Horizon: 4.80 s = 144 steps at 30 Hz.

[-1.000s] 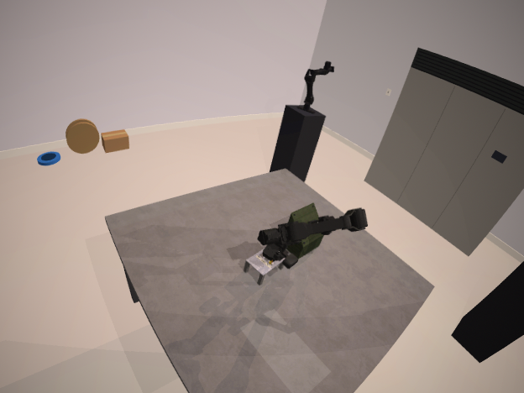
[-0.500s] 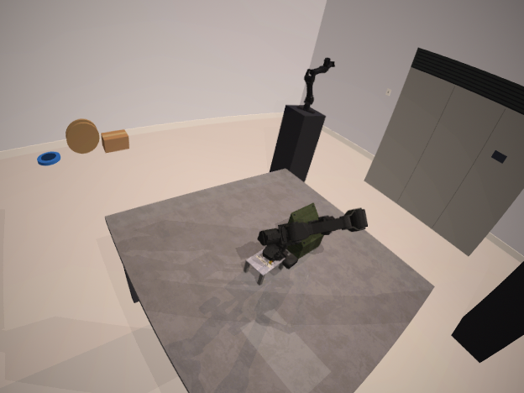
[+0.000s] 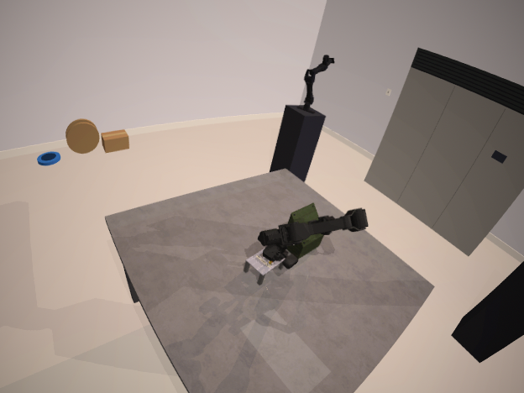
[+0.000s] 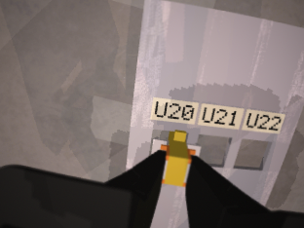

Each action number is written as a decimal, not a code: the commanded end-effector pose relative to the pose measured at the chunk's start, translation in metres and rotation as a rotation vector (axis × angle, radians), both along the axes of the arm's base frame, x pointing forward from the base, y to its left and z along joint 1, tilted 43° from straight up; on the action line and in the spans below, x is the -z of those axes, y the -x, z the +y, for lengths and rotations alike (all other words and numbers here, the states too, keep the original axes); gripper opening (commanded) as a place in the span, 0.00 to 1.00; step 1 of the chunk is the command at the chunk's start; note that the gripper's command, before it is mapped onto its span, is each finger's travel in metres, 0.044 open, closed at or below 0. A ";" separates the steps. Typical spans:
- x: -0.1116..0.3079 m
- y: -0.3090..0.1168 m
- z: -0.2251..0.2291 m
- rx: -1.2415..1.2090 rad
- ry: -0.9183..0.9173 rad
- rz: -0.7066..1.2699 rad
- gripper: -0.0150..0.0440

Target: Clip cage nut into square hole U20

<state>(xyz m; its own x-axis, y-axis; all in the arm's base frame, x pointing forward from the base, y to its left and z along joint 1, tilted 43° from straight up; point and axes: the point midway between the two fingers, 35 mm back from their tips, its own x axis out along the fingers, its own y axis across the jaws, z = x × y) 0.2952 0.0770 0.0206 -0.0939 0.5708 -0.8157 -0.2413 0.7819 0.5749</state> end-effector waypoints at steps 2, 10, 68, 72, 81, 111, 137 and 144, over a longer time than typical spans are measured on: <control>0.000 0.000 -0.001 0.003 0.007 0.000 0.31; 0.000 0.000 0.000 0.004 0.017 -0.003 0.31; -0.001 0.001 0.002 0.008 0.057 -0.013 0.31; -0.001 0.001 0.002 0.008 0.057 -0.013 0.31; -0.001 0.001 0.002 0.008 0.057 -0.013 0.31; -0.001 0.001 0.003 0.009 0.077 -0.017 0.31; -0.001 0.001 0.004 0.011 0.096 -0.022 0.31; -0.001 0.001 0.005 0.012 0.107 -0.025 0.31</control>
<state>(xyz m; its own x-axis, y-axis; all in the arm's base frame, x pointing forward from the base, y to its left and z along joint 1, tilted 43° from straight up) 0.2936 0.0824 0.0216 -0.0722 0.4891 -0.8692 -0.2470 0.8356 0.4907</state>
